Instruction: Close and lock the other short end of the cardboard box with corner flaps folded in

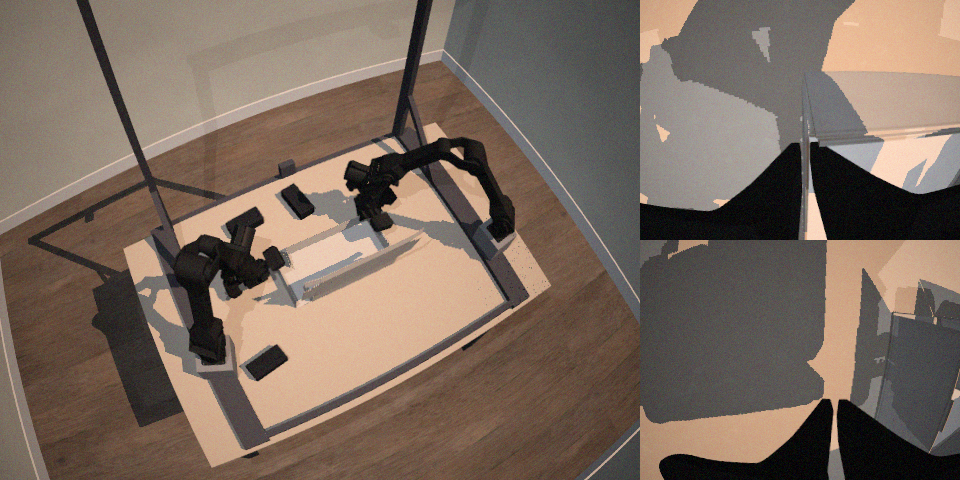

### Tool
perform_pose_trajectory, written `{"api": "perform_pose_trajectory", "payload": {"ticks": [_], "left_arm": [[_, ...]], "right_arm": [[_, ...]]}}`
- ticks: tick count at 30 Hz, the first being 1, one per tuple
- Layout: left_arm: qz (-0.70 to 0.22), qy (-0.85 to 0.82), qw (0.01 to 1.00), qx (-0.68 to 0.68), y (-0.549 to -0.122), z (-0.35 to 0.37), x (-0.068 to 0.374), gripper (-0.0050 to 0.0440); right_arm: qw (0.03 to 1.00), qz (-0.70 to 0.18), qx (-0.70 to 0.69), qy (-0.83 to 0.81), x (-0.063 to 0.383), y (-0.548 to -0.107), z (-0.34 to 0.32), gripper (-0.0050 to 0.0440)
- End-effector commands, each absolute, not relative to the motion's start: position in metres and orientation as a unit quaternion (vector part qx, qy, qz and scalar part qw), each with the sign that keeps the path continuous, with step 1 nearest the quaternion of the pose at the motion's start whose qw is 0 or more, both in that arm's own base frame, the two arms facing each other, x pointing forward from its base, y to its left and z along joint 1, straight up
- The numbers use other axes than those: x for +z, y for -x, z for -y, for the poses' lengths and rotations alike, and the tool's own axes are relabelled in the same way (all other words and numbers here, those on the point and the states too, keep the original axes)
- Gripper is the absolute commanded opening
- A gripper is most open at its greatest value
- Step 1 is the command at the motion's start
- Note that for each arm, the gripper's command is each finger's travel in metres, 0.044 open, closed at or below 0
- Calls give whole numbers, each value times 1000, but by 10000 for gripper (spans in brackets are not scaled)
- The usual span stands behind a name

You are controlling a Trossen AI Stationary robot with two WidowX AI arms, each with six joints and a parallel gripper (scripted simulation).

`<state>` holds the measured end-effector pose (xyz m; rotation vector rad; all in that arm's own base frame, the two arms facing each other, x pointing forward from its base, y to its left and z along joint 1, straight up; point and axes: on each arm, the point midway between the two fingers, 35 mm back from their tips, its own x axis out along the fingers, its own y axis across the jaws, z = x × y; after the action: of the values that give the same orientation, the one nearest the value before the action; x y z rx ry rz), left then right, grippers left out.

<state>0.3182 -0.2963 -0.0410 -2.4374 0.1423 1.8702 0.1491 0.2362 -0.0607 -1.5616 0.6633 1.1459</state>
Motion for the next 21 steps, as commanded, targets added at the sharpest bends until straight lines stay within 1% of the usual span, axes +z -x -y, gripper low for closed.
{"api": "perform_pose_trajectory", "payload": {"ticks": [1,4,5,11,13,17,21], "left_arm": [[-54,798,25,599,-322,301,-30,61],[-54,798,25,599,-322,301,-30,61],[-54,798,25,599,-322,301,-30,61],[-54,798,25,599,-322,301,-30,61],[-54,798,25,599,-322,301,-30,61],[-54,798,25,599,-322,301,-30,61],[-54,798,25,599,-322,301,-30,61]], "right_arm": [[517,-282,482,649,-54,-157,-239,73],[490,-311,496,645,-46,-173,-236,145],[480,-322,503,642,-41,-179,-234,151],[461,-349,539,612,-7,-224,-229,151],[461,-349,539,612,-7,-224,-229,151],[431,-384,563,591,10,-248,-210,151],[414,-403,574,580,16,-251,-200,151]]}}
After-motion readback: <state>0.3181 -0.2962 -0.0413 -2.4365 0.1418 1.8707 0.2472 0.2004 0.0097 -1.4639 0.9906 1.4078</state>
